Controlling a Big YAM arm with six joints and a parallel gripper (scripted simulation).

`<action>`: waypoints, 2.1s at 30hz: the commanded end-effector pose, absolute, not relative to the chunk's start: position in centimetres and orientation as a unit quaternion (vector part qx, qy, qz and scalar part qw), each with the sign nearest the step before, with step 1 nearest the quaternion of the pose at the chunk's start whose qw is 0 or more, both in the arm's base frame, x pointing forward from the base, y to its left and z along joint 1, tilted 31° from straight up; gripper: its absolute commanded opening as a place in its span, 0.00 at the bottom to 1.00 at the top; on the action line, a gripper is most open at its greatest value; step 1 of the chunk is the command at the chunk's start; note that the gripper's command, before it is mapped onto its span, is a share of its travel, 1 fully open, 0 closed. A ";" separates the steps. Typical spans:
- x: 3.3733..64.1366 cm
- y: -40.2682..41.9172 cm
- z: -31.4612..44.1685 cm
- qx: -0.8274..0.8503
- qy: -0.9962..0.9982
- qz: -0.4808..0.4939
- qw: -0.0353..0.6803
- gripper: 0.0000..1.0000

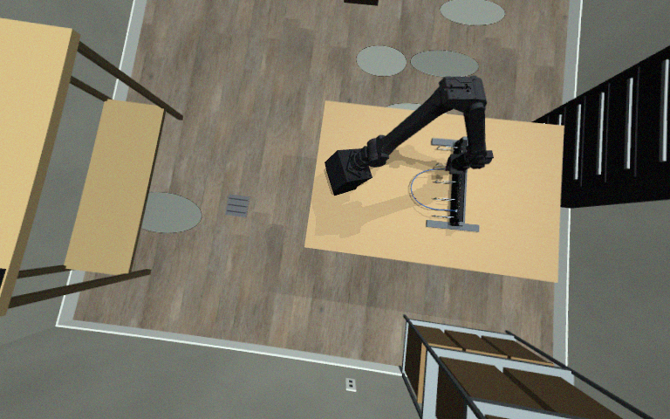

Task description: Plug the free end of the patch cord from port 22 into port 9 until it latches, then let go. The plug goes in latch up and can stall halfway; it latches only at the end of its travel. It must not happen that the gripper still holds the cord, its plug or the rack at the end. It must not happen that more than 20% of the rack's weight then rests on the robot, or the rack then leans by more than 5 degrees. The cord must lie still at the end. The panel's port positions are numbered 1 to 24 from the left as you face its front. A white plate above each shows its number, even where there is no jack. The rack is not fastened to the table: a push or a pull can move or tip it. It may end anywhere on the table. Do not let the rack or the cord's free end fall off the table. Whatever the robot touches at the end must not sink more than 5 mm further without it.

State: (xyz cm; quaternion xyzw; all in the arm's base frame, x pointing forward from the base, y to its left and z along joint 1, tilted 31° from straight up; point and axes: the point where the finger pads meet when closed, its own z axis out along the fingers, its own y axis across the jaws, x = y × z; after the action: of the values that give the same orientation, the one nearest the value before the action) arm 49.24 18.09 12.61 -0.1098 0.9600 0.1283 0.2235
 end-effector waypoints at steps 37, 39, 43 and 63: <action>51.5 18.9 14.8 -0.107 0.952 0.133 0.252 0.00; 51.5 18.9 14.8 -0.107 0.952 0.133 0.252 0.00; 51.5 19.0 14.9 -0.107 0.952 0.133 0.253 0.00; 51.5 19.1 15.0 -0.108 0.952 0.134 0.254 0.00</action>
State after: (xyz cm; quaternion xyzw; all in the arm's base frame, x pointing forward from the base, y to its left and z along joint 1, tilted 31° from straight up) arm 49.45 18.20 12.80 -0.1091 0.9592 0.1285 0.2271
